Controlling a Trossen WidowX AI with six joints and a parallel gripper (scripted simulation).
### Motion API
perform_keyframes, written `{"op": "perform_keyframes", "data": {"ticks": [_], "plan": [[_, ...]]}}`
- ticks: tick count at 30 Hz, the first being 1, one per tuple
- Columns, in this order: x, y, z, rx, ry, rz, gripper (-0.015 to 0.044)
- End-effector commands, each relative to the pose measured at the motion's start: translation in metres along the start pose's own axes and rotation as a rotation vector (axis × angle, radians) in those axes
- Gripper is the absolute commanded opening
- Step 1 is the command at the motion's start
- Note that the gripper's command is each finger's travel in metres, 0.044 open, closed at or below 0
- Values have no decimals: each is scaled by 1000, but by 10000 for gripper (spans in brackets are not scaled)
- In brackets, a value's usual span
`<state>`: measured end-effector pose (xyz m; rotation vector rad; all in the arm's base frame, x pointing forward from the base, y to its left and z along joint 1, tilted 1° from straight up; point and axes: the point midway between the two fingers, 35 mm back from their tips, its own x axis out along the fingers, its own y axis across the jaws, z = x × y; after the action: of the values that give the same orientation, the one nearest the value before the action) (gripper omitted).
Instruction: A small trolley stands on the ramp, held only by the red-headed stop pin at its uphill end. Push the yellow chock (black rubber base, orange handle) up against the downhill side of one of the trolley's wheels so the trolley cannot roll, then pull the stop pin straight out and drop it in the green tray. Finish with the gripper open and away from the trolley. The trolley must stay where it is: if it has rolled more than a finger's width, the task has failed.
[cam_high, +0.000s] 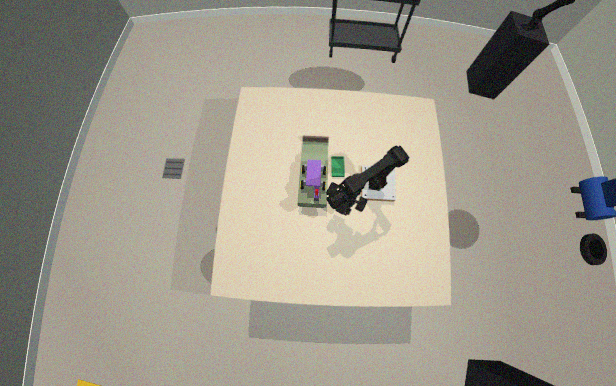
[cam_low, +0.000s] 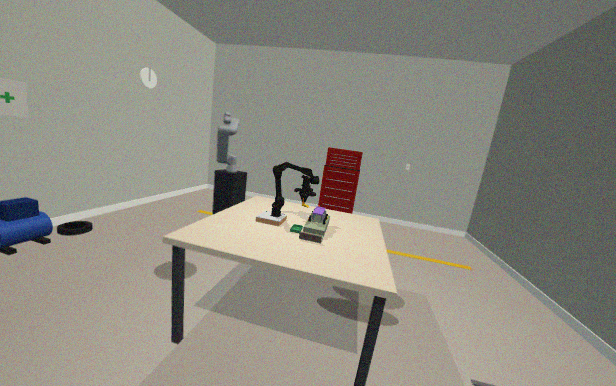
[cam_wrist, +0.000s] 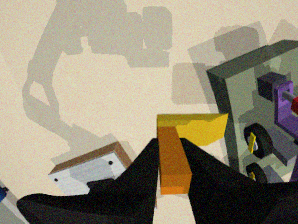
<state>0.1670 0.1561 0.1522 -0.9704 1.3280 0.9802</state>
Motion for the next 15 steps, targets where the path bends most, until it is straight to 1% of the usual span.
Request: {"op": "perform_keyframes", "data": {"ticks": [1,4,9,15], "plan": [[-12,0,0,-7,-1,2,0],[-18,1,0,-7,-1,2,0],[-19,1,0,-1,-1,2,0],[-19,1,0,171,-1,2,0]]}}
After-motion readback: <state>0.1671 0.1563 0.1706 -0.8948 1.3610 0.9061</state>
